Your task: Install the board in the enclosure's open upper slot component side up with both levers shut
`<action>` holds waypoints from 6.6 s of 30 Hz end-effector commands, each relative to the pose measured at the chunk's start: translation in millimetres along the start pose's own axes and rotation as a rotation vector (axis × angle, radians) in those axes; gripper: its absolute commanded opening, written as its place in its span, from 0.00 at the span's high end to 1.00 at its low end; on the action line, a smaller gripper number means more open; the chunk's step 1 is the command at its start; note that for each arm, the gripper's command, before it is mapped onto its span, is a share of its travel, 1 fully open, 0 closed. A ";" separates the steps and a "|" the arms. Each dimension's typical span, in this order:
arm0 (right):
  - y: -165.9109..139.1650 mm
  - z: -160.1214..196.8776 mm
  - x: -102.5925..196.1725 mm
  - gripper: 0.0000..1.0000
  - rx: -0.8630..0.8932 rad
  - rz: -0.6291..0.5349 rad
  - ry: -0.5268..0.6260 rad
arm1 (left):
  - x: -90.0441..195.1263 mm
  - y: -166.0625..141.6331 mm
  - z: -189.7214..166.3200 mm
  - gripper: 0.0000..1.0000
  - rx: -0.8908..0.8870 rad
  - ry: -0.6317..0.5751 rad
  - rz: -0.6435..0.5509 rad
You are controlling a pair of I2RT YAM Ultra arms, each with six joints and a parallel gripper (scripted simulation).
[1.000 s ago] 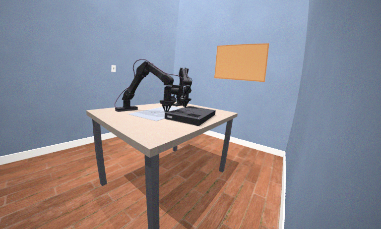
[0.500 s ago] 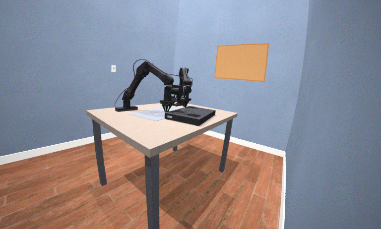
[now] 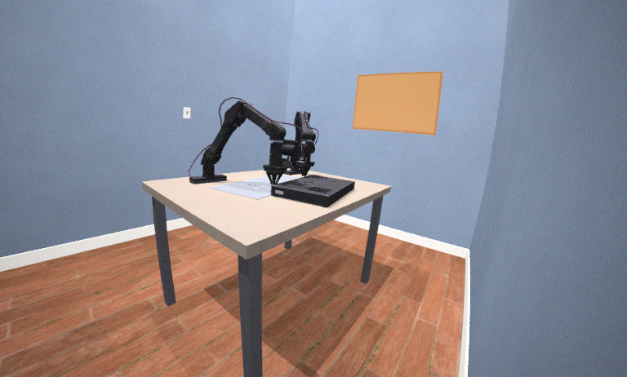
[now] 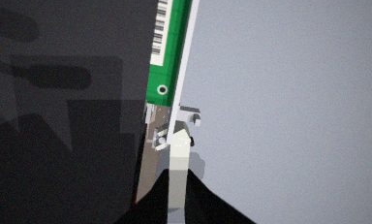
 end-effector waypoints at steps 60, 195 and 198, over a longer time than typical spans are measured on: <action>7.6 6.3 8.9 0.96 -0.451 -0.021 -0.048 | 10.4 10.4 -6.9 0.97 0.448 0.035 -0.048; 34.4 13.1 12.2 0.96 -1.465 -0.044 -0.021 | 8.0 35.2 -19.3 0.97 1.462 0.015 -0.025; 34.8 12.9 12.2 0.96 -1.475 -0.044 -0.021 | 8.0 35.5 -18.7 0.97 1.472 0.015 -0.026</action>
Point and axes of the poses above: on each arm, the point where the finger pads meet when closed, its own x axis back along the fingers, its own z axis across the jaws, y = z × x, the point moved 9 cm from there along x, back along the fingers, and after that the axes turned 2 degrees about x, right-handed, at the moved point
